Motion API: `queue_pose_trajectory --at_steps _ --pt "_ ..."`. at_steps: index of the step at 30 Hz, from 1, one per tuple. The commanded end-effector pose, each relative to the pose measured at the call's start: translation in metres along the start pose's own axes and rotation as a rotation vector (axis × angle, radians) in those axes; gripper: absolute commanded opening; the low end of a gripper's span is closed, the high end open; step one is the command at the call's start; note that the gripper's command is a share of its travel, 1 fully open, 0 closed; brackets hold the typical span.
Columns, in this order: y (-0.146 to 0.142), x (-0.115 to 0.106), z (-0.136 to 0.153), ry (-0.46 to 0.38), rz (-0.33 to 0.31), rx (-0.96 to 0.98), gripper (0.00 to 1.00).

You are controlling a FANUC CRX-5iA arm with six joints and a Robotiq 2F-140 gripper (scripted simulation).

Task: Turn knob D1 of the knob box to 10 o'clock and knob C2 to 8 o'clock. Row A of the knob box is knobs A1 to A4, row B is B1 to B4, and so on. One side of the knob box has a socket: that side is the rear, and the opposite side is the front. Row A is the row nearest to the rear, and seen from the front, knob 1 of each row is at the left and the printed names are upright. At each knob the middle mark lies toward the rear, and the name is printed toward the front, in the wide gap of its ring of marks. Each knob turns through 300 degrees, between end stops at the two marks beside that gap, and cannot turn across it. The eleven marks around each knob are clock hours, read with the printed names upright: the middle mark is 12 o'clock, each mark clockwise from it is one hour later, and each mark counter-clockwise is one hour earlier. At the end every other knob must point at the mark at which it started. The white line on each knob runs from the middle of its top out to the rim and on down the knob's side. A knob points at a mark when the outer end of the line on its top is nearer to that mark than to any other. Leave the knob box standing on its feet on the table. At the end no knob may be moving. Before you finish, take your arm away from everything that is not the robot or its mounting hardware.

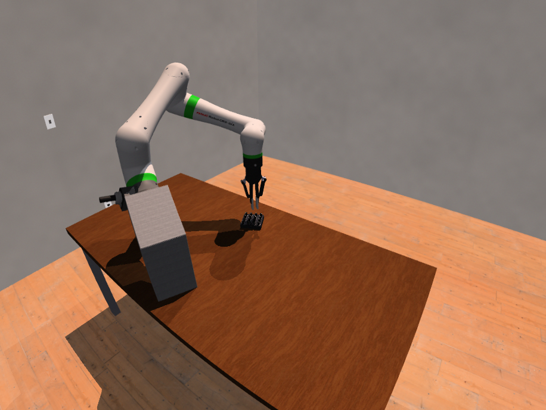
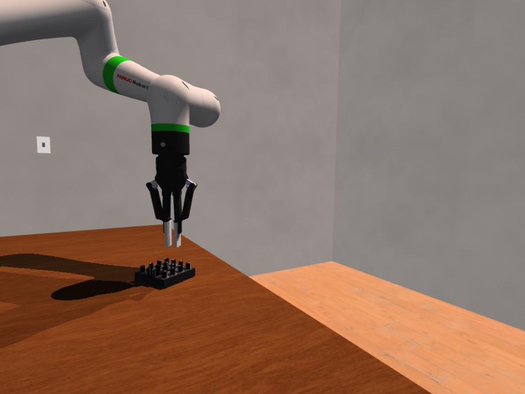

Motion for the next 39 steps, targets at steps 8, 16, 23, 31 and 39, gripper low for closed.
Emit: queue_pose_trajectory --at_steps 8,16,23,31,39 --pt "-0.0005 -0.0022 0.0006 0.009 0.003 0.307 0.12" --pt "-0.0005 -0.0024 0.0006 0.009 0.003 0.338 0.12" --pt "-0.0005 -0.0024 0.0006 0.009 0.003 0.338 0.12" --pt "-0.0005 -0.0024 0.0006 0.009 0.003 0.338 0.12" --pt "-0.0005 -0.0024 0.0006 0.009 0.003 0.338 0.12"
Point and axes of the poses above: the point where the finger pads meet when closed, its own x axis out along the fingers, its own y axis across the jaws, z = x × y, the point moved 8 cm from there along -x, back along the fingers, and after that the axes turned 2 degrees about -x, right-handed, at the moved point
